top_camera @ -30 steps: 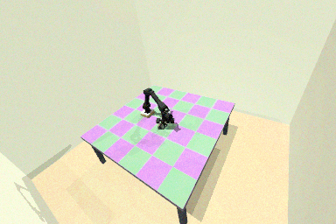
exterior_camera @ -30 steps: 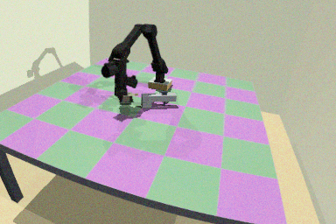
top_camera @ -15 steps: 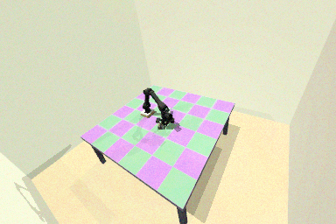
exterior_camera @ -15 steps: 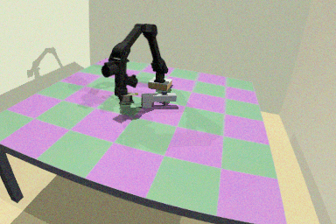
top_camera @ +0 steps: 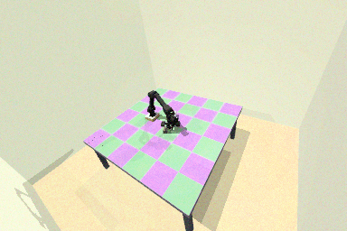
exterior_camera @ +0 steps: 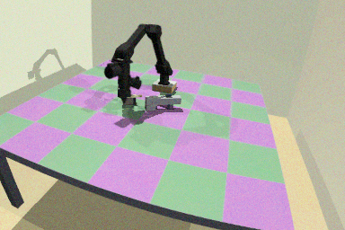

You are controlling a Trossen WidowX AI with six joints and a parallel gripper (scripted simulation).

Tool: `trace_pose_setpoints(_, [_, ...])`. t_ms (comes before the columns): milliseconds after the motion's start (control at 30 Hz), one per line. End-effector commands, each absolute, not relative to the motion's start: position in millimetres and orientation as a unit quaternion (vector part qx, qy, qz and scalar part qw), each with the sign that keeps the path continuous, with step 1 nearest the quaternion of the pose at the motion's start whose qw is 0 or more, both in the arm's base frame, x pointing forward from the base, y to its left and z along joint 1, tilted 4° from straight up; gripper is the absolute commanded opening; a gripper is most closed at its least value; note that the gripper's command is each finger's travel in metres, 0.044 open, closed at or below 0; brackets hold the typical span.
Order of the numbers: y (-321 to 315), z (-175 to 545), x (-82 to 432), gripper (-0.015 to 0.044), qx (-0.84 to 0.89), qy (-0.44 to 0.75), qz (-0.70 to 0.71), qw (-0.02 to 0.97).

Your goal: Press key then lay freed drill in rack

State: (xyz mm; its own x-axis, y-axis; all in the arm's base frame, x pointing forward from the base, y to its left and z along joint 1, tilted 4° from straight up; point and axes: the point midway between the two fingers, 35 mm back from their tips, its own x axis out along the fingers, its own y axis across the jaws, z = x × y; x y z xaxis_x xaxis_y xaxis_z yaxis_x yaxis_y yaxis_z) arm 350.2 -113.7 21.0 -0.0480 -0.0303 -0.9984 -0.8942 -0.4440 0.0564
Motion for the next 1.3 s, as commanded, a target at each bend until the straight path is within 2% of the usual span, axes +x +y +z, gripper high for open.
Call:
trace_pose_setpoints(0, [-114.2, 24.2, 351.2, 0.0, -0.593, 0.392, 0.607, 0.355])
trace_pose_setpoints(1267, [-114.3, 31.2, 351.4, 0.0, -0.593, 0.392, 0.607, 0.355])
